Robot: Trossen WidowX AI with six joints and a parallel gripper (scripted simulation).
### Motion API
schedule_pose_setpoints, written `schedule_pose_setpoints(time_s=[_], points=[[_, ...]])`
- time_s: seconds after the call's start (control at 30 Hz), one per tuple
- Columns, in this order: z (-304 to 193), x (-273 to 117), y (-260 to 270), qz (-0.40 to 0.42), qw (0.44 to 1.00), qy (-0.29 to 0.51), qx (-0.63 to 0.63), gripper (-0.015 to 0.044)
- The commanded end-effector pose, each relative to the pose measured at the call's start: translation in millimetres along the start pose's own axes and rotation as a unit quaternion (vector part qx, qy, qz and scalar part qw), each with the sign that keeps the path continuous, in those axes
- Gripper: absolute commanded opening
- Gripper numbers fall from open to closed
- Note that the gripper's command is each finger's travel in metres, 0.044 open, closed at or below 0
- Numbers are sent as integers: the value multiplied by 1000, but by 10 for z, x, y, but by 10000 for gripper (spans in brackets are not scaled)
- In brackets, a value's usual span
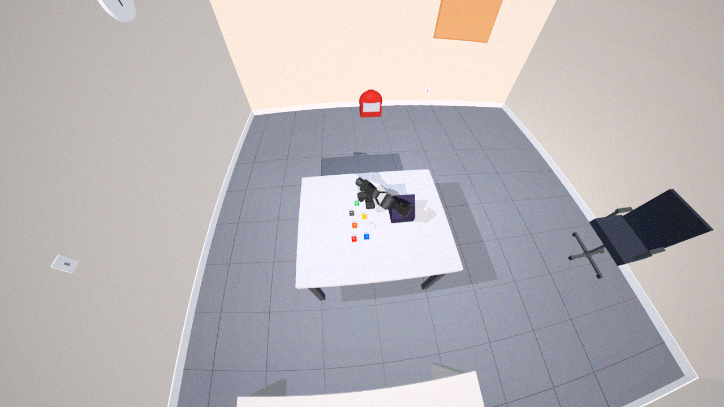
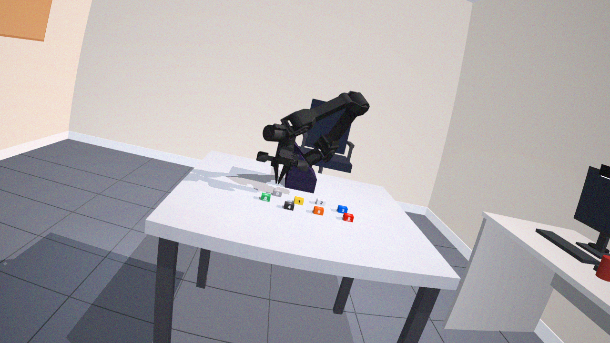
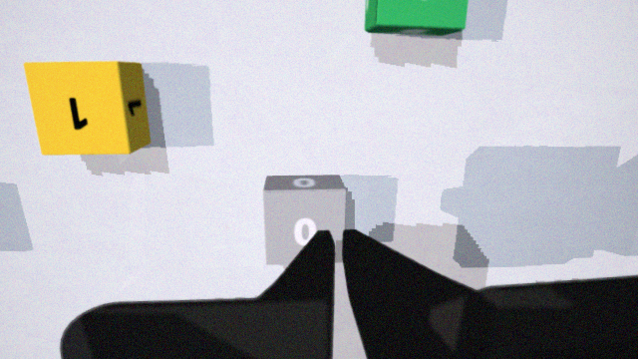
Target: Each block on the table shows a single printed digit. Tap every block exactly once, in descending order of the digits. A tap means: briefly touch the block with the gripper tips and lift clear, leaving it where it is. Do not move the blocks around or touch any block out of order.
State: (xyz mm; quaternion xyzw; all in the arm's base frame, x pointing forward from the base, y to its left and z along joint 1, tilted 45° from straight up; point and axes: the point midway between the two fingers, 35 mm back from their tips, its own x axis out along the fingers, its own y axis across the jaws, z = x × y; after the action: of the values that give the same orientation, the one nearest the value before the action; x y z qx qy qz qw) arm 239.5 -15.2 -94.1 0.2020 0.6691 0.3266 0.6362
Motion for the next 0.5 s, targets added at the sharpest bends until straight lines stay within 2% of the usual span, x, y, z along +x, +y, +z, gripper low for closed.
schedule_pose_setpoints(time_s=[0.0,0.47], points=[[-15,84,14,4,1000,1,4,20],[-19,295,21,5,1000,1,4,20]])
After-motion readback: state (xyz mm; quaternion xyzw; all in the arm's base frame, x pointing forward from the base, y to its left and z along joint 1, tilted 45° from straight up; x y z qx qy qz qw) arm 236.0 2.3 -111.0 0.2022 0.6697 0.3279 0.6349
